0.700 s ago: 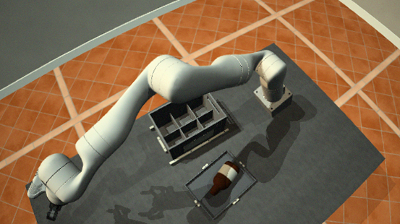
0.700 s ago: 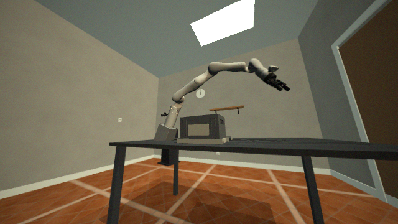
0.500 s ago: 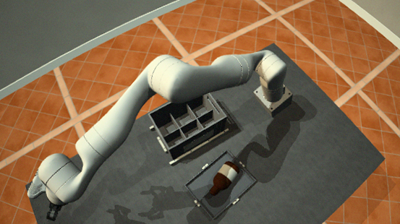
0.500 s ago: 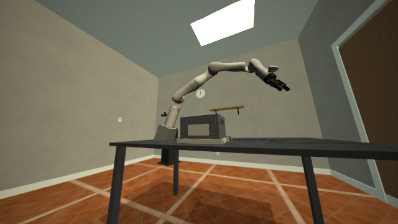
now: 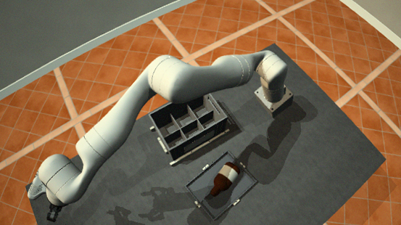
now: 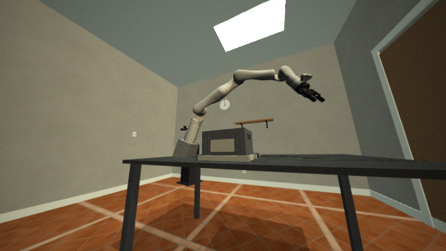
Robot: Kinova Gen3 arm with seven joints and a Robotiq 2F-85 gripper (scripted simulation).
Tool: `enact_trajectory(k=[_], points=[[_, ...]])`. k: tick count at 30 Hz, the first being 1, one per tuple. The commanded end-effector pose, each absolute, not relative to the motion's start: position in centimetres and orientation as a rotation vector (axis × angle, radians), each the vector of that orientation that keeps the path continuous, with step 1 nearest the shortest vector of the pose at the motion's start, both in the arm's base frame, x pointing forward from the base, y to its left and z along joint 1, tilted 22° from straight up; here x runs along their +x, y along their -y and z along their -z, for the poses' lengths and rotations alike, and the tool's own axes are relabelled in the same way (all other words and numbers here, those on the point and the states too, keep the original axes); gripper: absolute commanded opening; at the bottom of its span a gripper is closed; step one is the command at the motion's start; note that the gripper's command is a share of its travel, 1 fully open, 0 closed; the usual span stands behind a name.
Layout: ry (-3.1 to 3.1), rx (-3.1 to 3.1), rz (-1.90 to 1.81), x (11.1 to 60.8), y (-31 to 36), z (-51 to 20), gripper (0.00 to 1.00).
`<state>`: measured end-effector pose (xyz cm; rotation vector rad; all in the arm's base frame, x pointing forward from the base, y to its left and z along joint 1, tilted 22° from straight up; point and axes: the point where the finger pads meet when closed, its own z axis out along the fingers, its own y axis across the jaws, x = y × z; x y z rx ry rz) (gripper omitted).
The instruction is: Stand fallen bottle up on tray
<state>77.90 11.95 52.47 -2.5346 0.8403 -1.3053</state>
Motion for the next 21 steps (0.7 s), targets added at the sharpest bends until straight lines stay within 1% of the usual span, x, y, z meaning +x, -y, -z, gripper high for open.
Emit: enact_trajectory(k=[1,13,17,21], points=[[-0.835,-2.535,1.305,77.8,-12.1,-52.6,1.00],[-0.698,-2.620,1.234,75.3,-15.4,-49.7,1.00],[-0.578,-2.684,1.175,72.9,-18.1,-47.3,1.00],[-0.420,-2.755,1.101,69.3,-21.1,-44.2,1.00]])
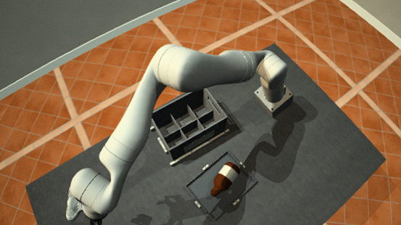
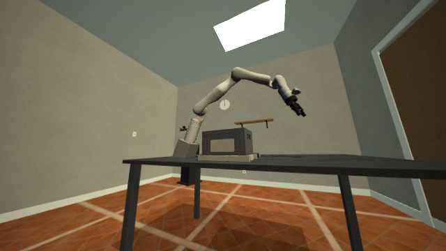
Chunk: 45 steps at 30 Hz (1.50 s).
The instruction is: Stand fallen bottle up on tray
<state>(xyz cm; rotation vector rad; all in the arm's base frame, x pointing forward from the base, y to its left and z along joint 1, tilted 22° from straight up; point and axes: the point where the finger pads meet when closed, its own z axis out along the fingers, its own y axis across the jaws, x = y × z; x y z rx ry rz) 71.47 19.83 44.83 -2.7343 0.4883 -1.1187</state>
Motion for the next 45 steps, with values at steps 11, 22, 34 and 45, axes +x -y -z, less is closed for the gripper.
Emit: enact_trajectory(k=[11,22,34,45], points=[[0.022,-2.900,0.908,57.5,-26.9,-36.1,1.00],[0.523,-2.991,0.701,42.7,-27.8,-27.5,1.00],[0.743,-3.012,0.610,36.2,-26.1,-24.0,1.00],[0.766,-3.013,0.600,35.5,-25.8,-23.6,0.00]])
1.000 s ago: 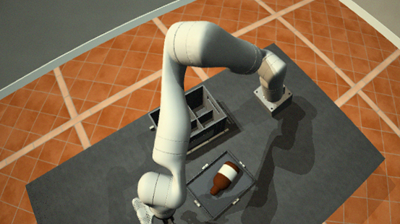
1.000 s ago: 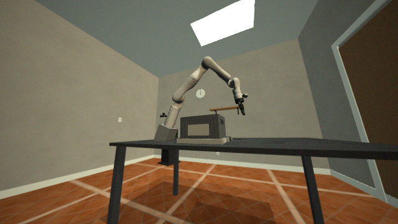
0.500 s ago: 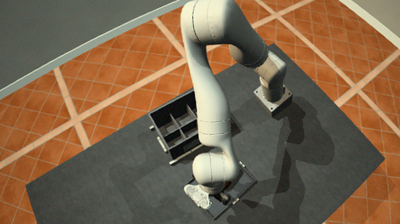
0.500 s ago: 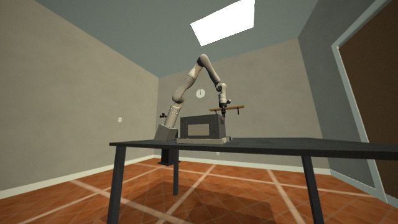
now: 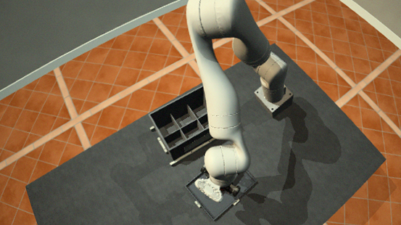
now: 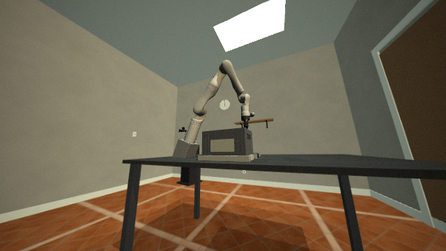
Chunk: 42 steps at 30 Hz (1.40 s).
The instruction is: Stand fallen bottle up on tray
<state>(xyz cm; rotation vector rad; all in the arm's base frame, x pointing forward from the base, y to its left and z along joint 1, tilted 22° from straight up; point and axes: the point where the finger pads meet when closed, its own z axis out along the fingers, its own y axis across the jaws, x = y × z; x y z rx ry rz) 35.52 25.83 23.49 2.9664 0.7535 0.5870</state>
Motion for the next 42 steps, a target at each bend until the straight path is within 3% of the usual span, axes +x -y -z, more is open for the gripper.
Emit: enact_trajectory(k=[1,41,42], points=[[-0.754,2.966,-0.591,35.54,-25.85,-23.60,0.00],[-0.754,2.966,-0.591,35.54,-25.85,-23.60,0.00],[-0.754,2.966,-0.591,35.54,-25.85,-23.60,0.64]])
